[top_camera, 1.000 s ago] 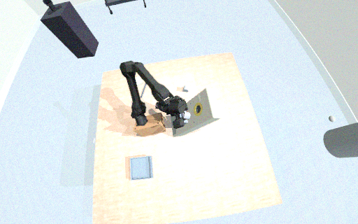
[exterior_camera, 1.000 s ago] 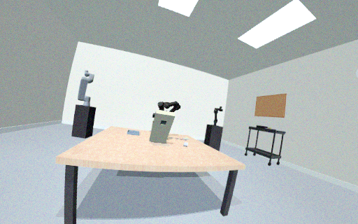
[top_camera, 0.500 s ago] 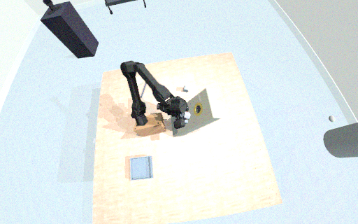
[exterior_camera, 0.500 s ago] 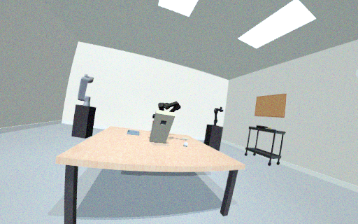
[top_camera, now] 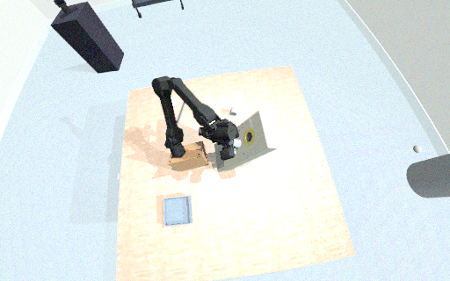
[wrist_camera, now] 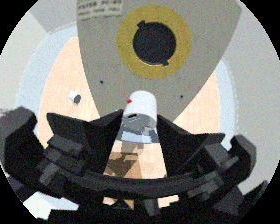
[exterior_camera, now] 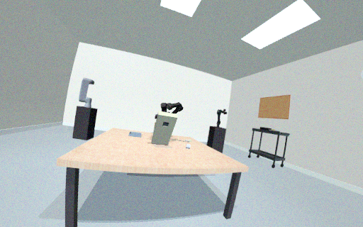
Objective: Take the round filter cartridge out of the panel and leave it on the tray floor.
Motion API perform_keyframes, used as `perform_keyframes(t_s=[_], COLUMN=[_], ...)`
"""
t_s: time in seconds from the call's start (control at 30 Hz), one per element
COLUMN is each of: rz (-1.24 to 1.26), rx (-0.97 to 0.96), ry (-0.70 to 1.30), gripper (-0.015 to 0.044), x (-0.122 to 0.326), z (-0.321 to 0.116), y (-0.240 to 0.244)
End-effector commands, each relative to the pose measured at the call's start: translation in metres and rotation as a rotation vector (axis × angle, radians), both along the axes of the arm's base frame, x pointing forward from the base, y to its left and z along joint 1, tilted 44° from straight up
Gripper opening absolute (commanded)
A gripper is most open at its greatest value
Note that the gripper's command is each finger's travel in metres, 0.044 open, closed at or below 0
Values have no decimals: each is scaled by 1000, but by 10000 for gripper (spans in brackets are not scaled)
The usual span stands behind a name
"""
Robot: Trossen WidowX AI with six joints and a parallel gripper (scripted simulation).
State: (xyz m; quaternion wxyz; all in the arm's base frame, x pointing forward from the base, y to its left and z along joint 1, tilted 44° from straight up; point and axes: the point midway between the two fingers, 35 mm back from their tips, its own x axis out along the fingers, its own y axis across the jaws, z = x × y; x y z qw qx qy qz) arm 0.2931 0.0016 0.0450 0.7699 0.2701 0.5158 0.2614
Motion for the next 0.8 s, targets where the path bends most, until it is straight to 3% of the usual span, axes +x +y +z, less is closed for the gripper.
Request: perform_keyframes(t_s=[0.0,0.57,0.77], rz=[-1,-1,-1], rx=[-1,-3,-5], ry=[0,4,3], gripper=[0,0,0], x=[6,-17,-12], z=[4,66,50], y=[-5,-68,-81])
